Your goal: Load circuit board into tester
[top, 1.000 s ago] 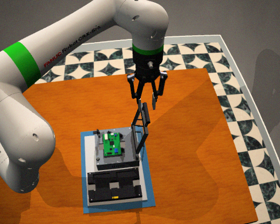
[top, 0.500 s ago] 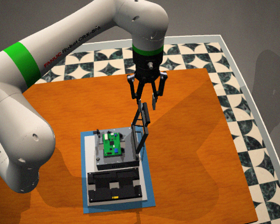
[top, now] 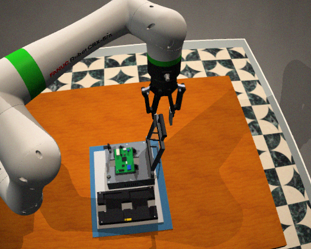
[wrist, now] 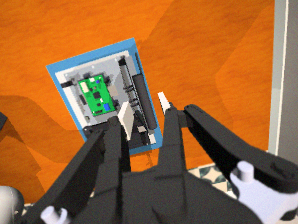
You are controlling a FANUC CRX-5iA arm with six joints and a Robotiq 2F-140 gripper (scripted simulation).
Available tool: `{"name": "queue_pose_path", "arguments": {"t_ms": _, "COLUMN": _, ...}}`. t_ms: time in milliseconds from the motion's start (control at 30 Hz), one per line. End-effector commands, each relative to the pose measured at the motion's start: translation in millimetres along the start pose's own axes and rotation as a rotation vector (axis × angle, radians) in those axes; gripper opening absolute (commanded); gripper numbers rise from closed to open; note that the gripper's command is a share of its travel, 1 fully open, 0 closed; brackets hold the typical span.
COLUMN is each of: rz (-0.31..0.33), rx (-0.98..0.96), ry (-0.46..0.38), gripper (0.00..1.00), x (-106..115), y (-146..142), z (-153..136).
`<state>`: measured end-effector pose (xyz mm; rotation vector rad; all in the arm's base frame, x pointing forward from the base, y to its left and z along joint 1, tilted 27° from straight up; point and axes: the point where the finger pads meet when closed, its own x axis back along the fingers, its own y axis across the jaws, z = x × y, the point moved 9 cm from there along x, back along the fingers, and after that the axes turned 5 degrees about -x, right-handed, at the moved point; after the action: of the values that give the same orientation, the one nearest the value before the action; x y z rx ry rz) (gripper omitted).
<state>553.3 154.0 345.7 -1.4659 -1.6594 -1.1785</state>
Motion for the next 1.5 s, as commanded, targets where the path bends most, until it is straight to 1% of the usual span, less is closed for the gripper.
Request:
{"name": "queue_pose_path", "arguments": {"t_ms": 0, "rz": -0.001, "rx": 0.0, "ry": 0.0, "gripper": 0.3, "x": -6, "y": 0, "z": 0}}
{"name": "queue_pose_path", "arguments": {"t_ms": 300, "rz": -0.001, "rx": 0.0, "ry": 0.0, "gripper": 0.3, "x": -19, "y": 0, "z": 0}}
{"name": "queue_pose_path", "arguments": {"t_ms": 533, "rz": -0.001, "rx": 0.0, "ry": 0.0, "gripper": 0.3, "x": -22, "y": 0, "z": 0}}
{"name": "queue_pose_path", "arguments": {"t_ms": 1467, "rz": -0.001, "rx": 0.0, "ry": 0.0, "gripper": 0.3, "x": -23, "y": 0, "z": 0}}
